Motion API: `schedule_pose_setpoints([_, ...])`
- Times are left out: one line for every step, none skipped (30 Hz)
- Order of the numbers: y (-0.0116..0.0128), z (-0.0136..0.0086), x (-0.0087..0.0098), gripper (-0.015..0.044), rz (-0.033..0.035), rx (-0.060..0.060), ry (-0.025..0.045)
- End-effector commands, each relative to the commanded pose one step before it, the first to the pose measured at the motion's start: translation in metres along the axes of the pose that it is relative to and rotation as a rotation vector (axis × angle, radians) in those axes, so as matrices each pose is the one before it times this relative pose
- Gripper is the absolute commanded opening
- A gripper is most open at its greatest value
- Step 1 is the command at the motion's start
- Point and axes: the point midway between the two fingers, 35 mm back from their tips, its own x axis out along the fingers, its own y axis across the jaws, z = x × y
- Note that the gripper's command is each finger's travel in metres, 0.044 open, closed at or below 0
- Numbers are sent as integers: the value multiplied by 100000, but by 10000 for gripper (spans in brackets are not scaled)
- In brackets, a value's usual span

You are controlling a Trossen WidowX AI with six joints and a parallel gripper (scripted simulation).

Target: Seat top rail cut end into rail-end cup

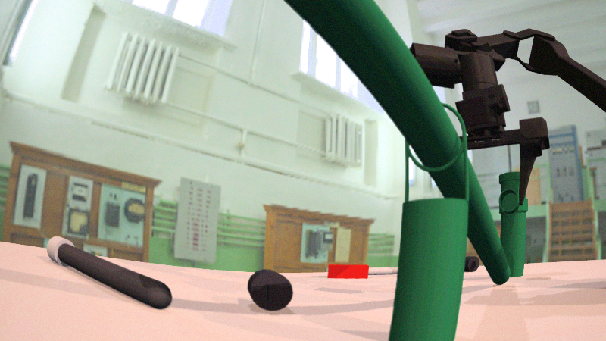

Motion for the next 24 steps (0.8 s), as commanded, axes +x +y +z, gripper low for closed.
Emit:
schedule_pose_setpoints([166,165,685,440,59,-1216,729])
schedule_pose_setpoints([-4,0,258,440,-2,0,7])
schedule_pose_setpoints([-1,-3,432,440,-2,1,17])
schedule_pose_setpoints([4,-5,358,440,-1,2,20])
schedule_pose_setpoints([5,-5,247,440,0,2,17])
schedule_pose_setpoints([2,-2,93,440,0,1,7])
schedule_pose_setpoints([0,0,0,440,0,0,0])
schedule_pose_setpoints([0,0,0,440,0,0,0])
schedule_pose_setpoints([0,0,0,440,0,0,0])
schedule_pose_setpoints([-2,1,27,440,-1,-1,-2])
schedule_pose_setpoints([-5,2,53,440,-1,-1,-4])
schedule_pose_setpoints([-7,3,80,440,-2,-2,-6])
schedule_pose_setpoints([-9,4,108,440,-3,-2,-8])
schedule_pose_setpoints([-11,4,134,440,4,5,-10])
schedule_pose_setpoints([-12,6,152,440,-4,-3,-10])
schedule_pose_setpoints([-12,5,161,440,-4,-3,-9])
schedule_pose_setpoints([-11,5,167,440,-4,-3,-8])
schedule_pose_setpoints([-11,4,167,440,-4,-3,-7])
schedule_pose_setpoints([-10,4,167,440,-3,-3,-6])
schedule_pose_setpoints([-9,3,167,440,-3,-2,-5])
schedule_pose_setpoints([-8,3,166,440,-3,-2,-4])
schedule_pose_setpoints([-7,2,166,440,-3,-2,-2])
schedule_pose_setpoints([-6,2,166,440,-3,-2,-1])
schedule_pose_setpoints([-5,1,166,440,-2,-2,0])
